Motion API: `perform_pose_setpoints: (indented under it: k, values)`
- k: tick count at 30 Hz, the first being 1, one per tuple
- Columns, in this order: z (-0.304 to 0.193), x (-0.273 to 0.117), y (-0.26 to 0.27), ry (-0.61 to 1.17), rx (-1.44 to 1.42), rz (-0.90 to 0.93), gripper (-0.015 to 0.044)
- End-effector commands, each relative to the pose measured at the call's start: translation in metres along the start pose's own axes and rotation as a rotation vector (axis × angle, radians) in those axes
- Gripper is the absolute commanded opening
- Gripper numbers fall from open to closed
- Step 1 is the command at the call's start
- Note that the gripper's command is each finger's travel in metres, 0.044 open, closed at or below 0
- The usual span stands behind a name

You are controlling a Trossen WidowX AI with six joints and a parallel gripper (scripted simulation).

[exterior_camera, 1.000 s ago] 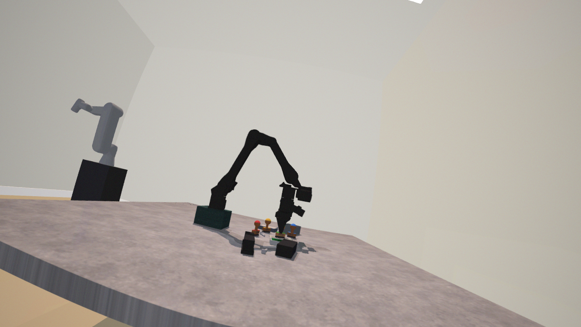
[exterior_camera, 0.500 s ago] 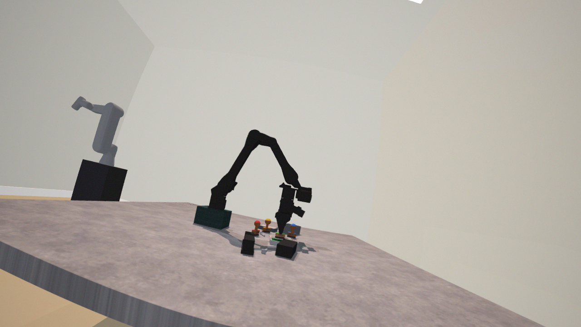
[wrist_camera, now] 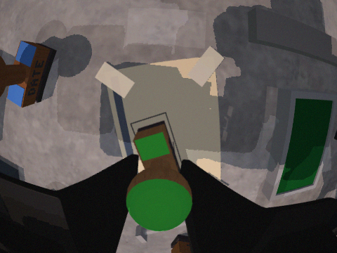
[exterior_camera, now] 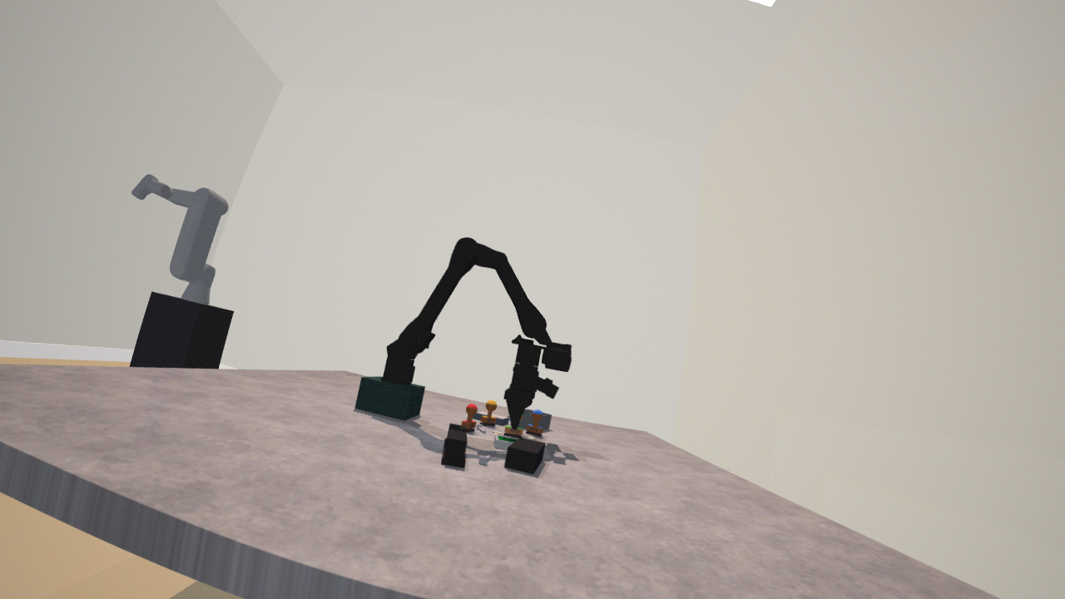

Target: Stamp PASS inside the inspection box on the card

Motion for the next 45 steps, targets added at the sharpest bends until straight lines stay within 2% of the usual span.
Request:
perform_pose_setpoints:
  k: [1, 45]
  values:
    - [0.0003, 0.0005, 0.0002, -0.002, 0.001, 0.004, 0.0]
    - [0.0004, -0.008, 0.0003, -0.002, 0.001, 0.004, 0.0]
Point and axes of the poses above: the point midway between the two fingers, 35 mm back from their tips, its own x axis out along the fingers, its own y axis across the jaws, z = x × y, the point moved 8 cm from there along -x, back along the fingers, and after that the axes turned 4 degrees about x, right-handed, at the moved point
